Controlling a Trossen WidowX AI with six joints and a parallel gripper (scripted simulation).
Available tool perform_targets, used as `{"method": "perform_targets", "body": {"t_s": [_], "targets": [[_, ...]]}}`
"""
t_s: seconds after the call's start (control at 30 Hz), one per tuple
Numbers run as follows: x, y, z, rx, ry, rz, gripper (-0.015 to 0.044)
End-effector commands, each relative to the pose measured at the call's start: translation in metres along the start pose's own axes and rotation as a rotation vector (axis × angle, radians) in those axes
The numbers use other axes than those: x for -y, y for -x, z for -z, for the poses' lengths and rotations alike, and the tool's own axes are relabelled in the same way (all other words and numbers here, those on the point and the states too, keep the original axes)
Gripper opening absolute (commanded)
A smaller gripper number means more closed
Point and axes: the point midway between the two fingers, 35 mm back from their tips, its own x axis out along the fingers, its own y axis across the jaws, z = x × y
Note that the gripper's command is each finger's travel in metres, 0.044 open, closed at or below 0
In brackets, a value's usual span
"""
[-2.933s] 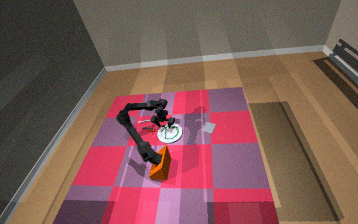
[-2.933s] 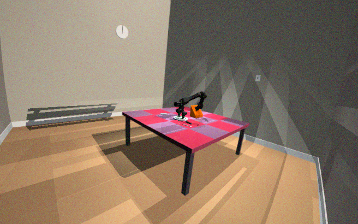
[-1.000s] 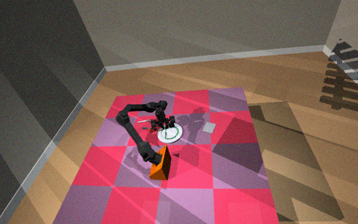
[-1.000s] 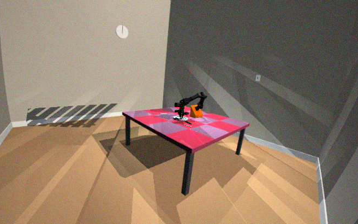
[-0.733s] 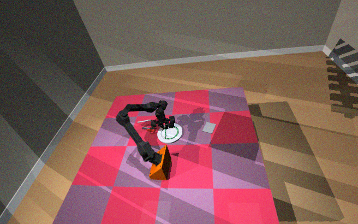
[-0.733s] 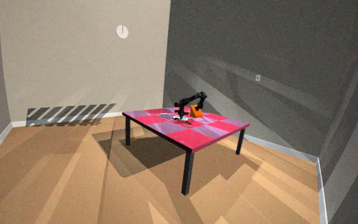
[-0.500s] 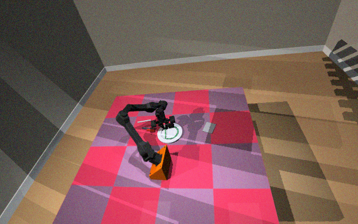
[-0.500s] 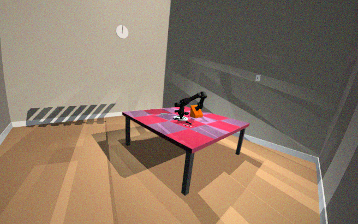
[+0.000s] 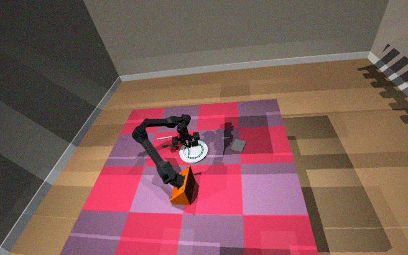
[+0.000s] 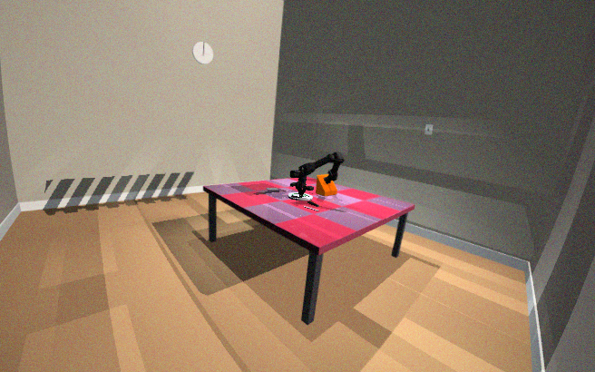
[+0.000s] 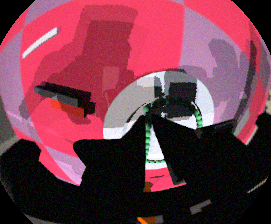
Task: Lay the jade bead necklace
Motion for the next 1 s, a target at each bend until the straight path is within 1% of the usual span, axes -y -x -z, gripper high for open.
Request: {"method": "perform_targets", "body": {"t_s": [0.0,0.5,0.7,0.97], "targets": [[0.000,0.005,0.000,0.004,-0.002,-0.002,0.0000],[-0.010,0.005,-0.005,0.004,-0.003,-0.003,0.0000],[-0.010,-0.002,-0.005,0.004,-0.003,-0.003,0.0000],[-0.010,0.002,-0.005,0.005,0.001,0.001,0.0210]]}}
